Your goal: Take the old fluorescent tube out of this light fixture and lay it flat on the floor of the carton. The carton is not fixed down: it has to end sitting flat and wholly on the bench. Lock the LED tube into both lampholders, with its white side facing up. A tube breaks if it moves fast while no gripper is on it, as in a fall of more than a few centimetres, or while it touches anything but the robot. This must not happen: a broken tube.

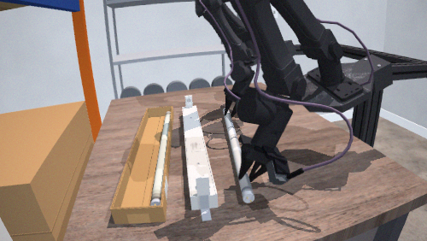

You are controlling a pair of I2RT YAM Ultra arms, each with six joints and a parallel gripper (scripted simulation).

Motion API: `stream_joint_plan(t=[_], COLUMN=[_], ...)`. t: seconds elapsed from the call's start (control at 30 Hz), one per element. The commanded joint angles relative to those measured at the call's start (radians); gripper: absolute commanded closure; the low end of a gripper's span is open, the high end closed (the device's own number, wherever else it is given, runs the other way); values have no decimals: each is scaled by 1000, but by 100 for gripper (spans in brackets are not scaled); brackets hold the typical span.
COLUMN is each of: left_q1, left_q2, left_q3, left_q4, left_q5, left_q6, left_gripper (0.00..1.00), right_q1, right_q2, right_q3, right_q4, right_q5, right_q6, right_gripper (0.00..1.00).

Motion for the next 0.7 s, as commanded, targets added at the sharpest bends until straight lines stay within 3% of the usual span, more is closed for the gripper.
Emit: stream_joint_plan(t=[0.0,0.33,0.37,0.67], left_q1=[-10,-10,-10,-10], left_q2=[23,51,52,52], left_q3=[23,17,17,17], left_q4=[37,41,42,31], left_q5=[-17,-18,-18,-18], left_q6=[-8,-1,-1,-1], left_gripper=[89,89,51,51], right_q1=[4,14,14,14], right_q2=[17,-10,-10,-10], right_q3=[12,-19,-19,-19], right_q4=[30,40,40,40], right_q5=[9,8,8,8], right_q6=[-19,-16,-21,-20], right_gripper=[89,89,89,89])
